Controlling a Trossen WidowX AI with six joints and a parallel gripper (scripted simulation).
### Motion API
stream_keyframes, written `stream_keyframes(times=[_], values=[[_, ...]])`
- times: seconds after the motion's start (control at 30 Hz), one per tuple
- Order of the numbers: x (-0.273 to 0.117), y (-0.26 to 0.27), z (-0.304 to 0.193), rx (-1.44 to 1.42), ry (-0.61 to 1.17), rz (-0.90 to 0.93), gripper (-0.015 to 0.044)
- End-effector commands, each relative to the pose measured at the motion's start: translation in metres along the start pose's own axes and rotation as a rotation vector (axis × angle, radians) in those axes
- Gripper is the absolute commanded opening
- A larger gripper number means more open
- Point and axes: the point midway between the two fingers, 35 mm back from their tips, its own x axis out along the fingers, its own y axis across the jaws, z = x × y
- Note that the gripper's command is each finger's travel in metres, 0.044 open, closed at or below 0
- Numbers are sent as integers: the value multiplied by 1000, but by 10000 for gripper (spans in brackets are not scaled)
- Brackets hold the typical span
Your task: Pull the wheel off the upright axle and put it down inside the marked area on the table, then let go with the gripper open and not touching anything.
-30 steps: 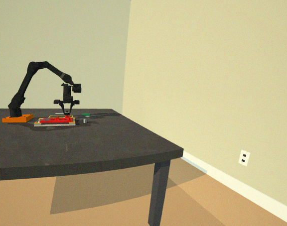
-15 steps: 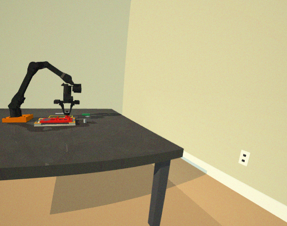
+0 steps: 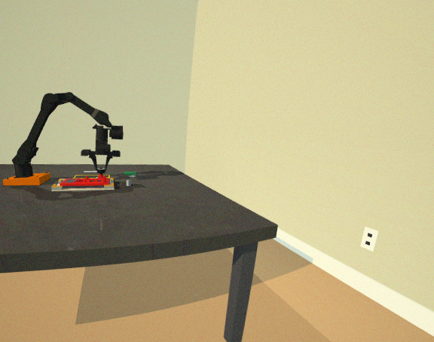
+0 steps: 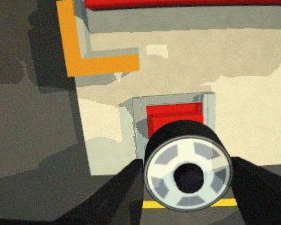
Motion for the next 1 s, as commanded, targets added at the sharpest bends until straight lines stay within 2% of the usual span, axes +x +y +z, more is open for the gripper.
stream_keyframes(times=[0.0, 0.97], values=[[-7, 1, 0, 0, 1, 13, 0], [-17, 1, 0, 1, 0, 14, 0]])
